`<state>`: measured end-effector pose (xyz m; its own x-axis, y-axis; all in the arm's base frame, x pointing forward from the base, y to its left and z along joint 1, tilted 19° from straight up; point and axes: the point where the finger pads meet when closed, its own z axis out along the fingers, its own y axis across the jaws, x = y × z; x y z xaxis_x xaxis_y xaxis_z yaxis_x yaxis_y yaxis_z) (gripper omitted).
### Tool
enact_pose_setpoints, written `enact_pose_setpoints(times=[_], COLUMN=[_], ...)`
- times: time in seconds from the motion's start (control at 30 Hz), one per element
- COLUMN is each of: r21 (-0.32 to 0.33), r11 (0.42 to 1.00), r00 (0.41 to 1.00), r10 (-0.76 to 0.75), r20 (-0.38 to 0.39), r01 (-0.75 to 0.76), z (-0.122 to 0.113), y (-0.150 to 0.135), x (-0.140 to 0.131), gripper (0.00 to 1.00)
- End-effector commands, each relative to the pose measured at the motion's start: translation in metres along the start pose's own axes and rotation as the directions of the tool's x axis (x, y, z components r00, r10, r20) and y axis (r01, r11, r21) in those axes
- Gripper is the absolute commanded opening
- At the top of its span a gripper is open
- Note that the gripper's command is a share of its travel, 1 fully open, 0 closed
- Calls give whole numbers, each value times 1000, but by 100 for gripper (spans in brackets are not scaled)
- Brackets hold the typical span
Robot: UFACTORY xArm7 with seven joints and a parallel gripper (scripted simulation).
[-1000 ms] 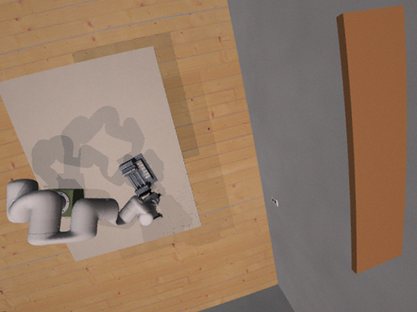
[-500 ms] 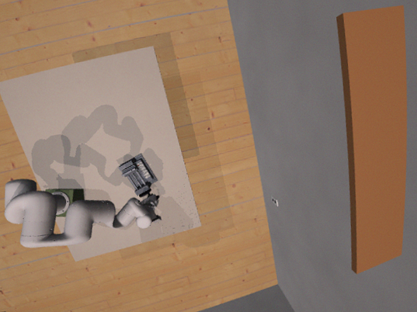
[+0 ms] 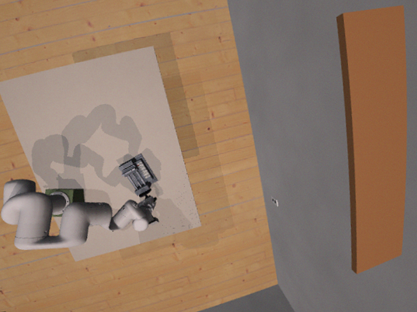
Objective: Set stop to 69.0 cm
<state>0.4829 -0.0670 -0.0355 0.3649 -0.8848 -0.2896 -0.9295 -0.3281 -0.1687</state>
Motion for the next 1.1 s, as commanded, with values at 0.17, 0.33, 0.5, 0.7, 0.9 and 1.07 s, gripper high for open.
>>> enact_pose_setpoints(times=[0.17,0.33,0.5,0.7,0.9,1.07], r21=[2,2,2,2,2,2], r11=[1000,1000,1000,1000,1000,1000], r00=[1000,1000,1000,1000,1000,1000], r10=[1,1,1,1,1,1], r20=[-3,-3,-3,-3,-3,-3], r01=[-1,-1,-1,-1,-1,-1], z=[0,2,6,13,20,25], y=[13,18,22,28,30,31], x=[1,1,1,1,1,1], gripper=[6,6,6,6,6,6])
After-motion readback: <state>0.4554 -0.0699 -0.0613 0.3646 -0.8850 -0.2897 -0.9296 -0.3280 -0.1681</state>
